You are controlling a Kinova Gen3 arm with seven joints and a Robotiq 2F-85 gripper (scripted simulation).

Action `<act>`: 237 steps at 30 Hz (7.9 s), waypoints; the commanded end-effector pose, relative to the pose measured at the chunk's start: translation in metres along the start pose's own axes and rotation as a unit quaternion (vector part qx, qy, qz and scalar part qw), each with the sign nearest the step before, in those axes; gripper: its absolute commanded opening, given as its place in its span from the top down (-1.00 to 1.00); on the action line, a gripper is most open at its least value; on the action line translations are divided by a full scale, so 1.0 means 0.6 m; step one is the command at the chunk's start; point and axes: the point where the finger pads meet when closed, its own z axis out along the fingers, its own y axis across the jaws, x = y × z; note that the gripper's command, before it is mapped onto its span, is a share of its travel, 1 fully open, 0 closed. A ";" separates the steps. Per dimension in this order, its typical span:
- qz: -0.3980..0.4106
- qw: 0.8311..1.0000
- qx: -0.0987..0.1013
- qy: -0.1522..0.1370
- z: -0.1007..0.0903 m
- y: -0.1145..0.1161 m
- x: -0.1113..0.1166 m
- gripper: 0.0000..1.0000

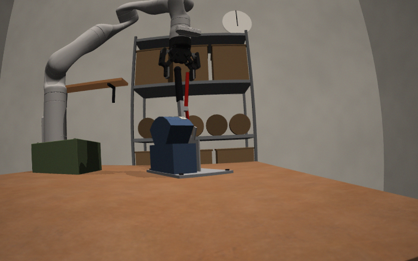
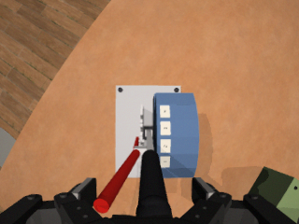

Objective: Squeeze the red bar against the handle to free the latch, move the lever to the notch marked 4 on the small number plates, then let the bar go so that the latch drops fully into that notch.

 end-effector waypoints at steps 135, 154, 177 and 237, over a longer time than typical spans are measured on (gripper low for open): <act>-0.003 1.000 0.003 0.001 -0.004 -0.002 0.068 1.00; -0.003 1.000 0.003 0.001 0.000 -0.002 0.125 1.00; -0.006 1.000 0.003 0.001 0.003 -0.004 0.135 1.00; -0.003 1.000 0.003 0.001 0.020 -0.001 0.209 1.00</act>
